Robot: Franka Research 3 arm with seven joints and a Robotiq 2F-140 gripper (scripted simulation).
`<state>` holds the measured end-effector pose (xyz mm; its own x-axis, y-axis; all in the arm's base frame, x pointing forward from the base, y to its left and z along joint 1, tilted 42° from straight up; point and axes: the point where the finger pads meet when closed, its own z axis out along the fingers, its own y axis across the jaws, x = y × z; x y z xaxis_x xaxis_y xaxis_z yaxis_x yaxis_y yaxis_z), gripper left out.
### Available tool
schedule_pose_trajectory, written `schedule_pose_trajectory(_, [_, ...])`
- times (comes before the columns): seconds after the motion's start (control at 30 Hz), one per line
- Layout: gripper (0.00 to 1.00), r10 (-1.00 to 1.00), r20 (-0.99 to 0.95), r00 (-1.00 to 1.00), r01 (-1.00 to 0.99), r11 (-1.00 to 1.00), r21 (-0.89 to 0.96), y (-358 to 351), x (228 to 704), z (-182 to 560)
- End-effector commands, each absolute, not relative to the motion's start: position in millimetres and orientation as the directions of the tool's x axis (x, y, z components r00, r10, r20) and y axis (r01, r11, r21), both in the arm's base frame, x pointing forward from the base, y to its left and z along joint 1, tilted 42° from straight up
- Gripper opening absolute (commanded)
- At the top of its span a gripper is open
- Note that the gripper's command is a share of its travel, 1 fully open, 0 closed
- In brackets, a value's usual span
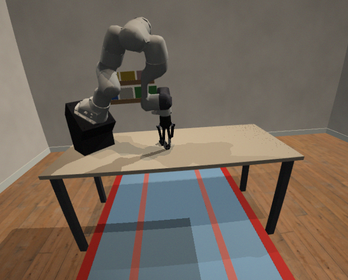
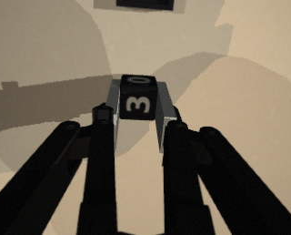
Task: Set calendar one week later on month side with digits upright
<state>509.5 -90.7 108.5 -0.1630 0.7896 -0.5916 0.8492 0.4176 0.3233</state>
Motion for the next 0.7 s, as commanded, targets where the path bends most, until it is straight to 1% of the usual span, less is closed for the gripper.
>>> schedule_pose_trajectory(0.0, [0.16, 0.793, -0.588, -0.158, 0.850, 0.413, 0.328, -91.3, 510.2, 107.9])
schedule_pose_trajectory(0.67, [0.16, 0.793, -0.588, -0.158, 0.850, 0.413, 0.328, -92.4, 511.3, 106.2])
